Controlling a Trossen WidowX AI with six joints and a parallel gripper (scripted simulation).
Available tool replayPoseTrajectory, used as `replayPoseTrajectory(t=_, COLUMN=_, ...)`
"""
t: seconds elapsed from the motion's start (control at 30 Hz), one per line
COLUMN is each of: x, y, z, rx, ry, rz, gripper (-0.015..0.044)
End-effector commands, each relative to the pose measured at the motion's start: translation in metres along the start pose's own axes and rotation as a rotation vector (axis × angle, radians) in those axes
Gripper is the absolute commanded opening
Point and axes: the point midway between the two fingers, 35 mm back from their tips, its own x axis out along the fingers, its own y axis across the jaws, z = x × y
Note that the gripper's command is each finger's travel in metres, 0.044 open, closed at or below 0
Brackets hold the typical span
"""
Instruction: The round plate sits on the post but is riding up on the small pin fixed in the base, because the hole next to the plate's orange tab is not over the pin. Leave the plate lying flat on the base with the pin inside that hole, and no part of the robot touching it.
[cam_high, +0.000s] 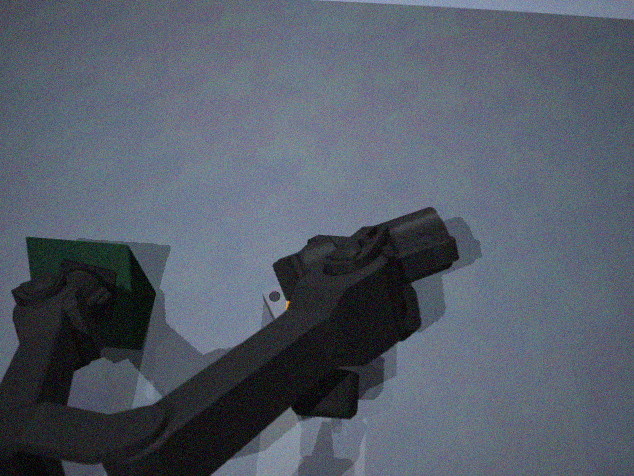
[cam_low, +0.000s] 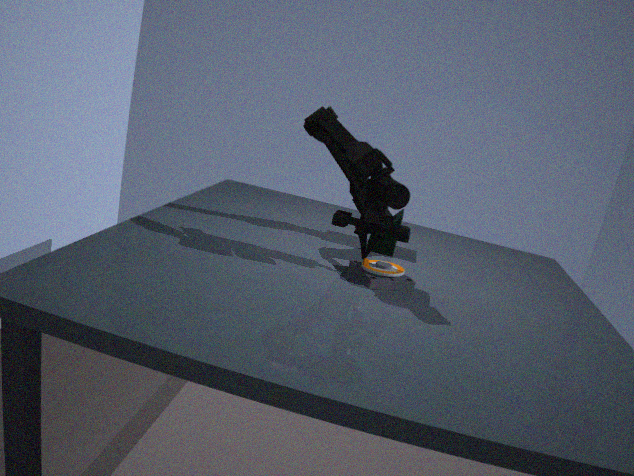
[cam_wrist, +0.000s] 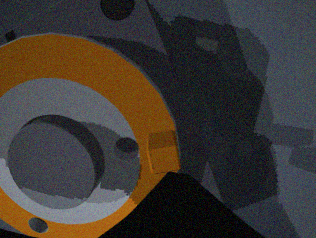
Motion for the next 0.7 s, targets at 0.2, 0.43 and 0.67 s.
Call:
replayPoseTrajectory(t=0.2, x=0.0021, y=0.0012, z=0.0105, rx=-0.001, ry=-0.001, rz=-0.002, gripper=0.0000)
replayPoseTrajectory(t=0.43, x=0.0021, y=0.0011, z=0.0107, rx=-0.001, ry=-0.001, rz=-0.002, gripper=0.0000)
replayPoseTrajectory(t=0.67, x=0.0021, y=0.0011, z=0.0109, rx=-0.001, ry=-0.001, rz=-0.002, gripper=0.0000)
